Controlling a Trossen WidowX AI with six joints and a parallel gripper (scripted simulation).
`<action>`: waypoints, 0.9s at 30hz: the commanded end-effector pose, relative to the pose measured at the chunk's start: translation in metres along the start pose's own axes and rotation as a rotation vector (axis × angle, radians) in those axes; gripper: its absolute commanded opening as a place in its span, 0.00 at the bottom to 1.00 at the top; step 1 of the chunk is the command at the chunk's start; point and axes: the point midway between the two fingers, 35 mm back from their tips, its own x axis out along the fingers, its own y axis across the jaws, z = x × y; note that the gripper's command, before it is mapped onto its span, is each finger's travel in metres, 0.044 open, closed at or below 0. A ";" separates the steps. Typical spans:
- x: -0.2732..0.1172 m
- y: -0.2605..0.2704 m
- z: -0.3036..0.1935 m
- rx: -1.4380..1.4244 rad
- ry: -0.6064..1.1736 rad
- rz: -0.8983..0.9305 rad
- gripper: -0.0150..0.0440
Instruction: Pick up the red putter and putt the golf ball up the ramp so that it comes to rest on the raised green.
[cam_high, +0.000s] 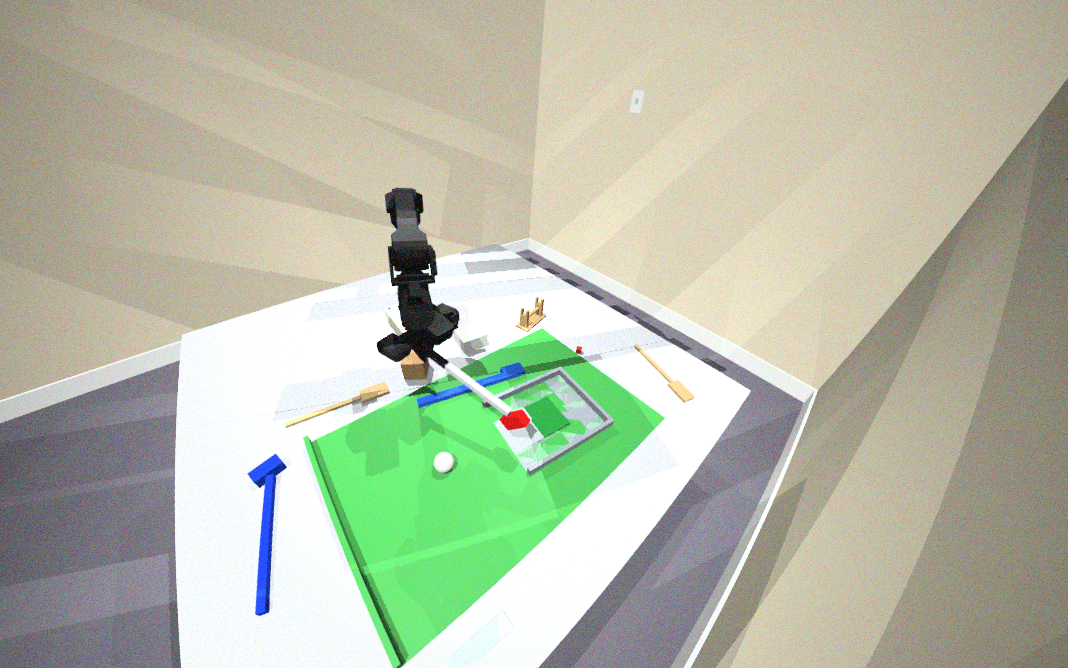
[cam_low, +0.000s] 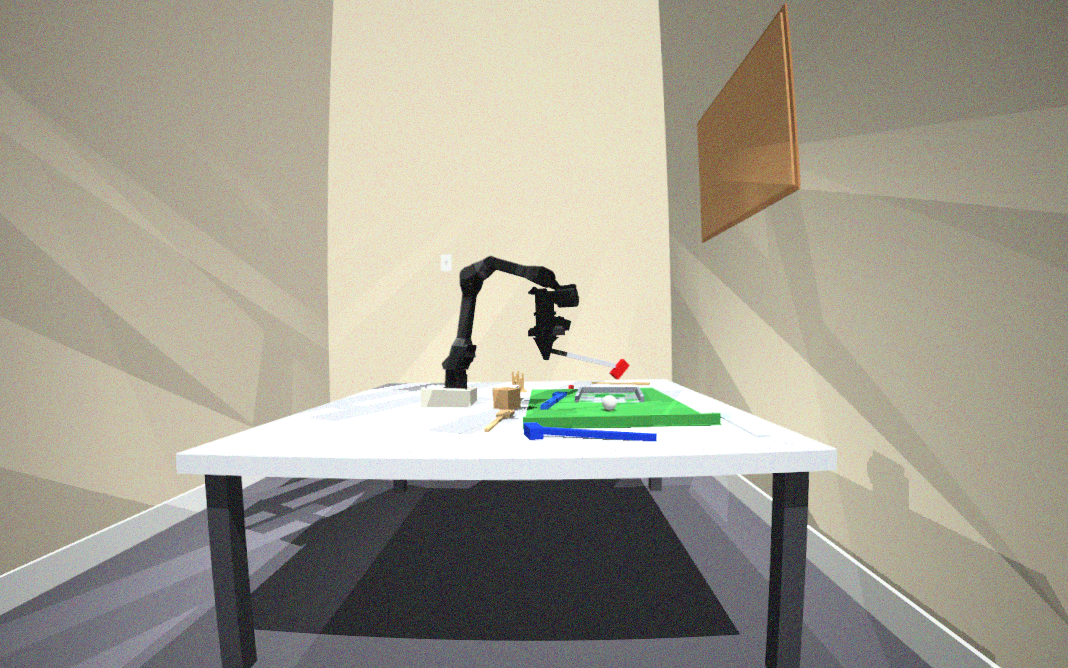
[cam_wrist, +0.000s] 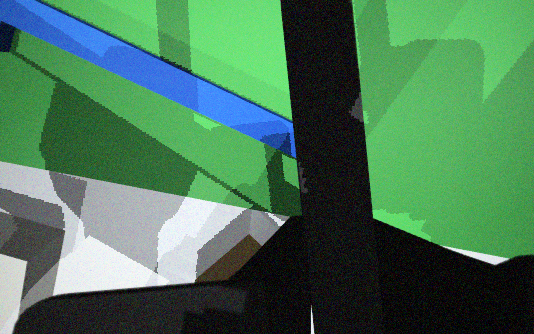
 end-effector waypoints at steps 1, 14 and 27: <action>-0.001 -0.018 -0.015 0.099 0.001 0.003 0.25; -0.001 -0.062 -0.067 0.364 0.021 0.005 0.25; 0.004 -0.075 -0.086 0.456 0.026 0.006 0.25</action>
